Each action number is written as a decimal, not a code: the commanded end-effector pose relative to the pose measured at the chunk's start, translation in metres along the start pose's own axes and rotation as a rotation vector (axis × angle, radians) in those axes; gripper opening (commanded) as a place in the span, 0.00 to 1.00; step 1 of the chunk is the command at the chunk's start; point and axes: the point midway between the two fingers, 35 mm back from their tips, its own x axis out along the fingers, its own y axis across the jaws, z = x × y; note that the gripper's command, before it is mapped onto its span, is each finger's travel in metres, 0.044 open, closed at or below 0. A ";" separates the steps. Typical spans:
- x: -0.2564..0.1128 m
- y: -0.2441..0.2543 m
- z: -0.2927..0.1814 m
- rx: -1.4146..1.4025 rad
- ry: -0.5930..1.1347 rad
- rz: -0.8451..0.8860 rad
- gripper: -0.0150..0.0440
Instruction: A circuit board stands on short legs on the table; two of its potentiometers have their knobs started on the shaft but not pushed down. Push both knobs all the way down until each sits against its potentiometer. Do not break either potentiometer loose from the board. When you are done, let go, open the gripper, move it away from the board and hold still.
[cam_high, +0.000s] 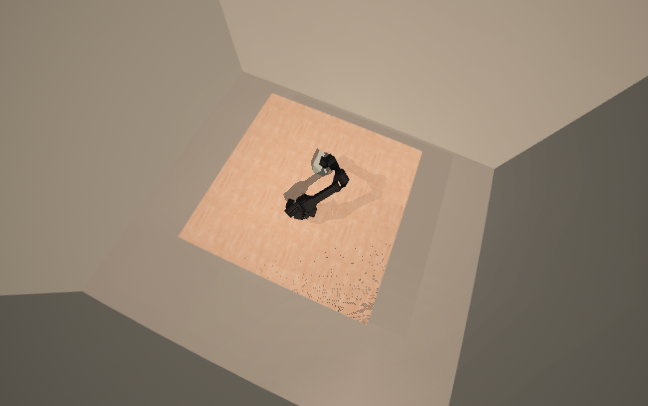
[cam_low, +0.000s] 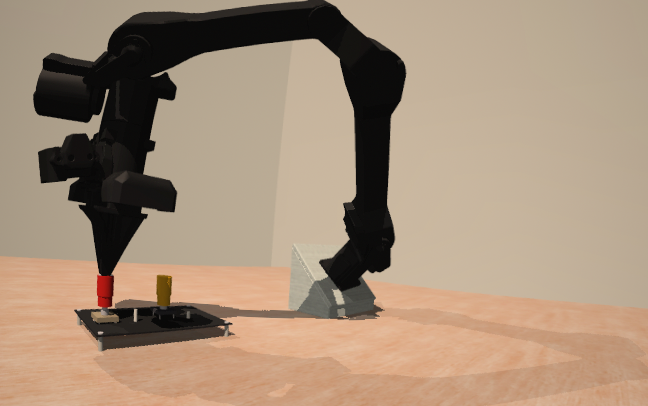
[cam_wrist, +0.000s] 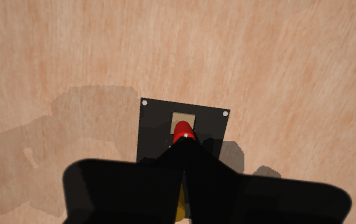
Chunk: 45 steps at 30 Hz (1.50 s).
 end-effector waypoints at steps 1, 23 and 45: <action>0.021 0.003 0.001 -0.017 0.027 0.012 0.25; 0.023 0.003 0.001 -0.017 0.027 0.012 0.25; 0.027 0.003 0.001 -0.017 0.027 0.012 0.25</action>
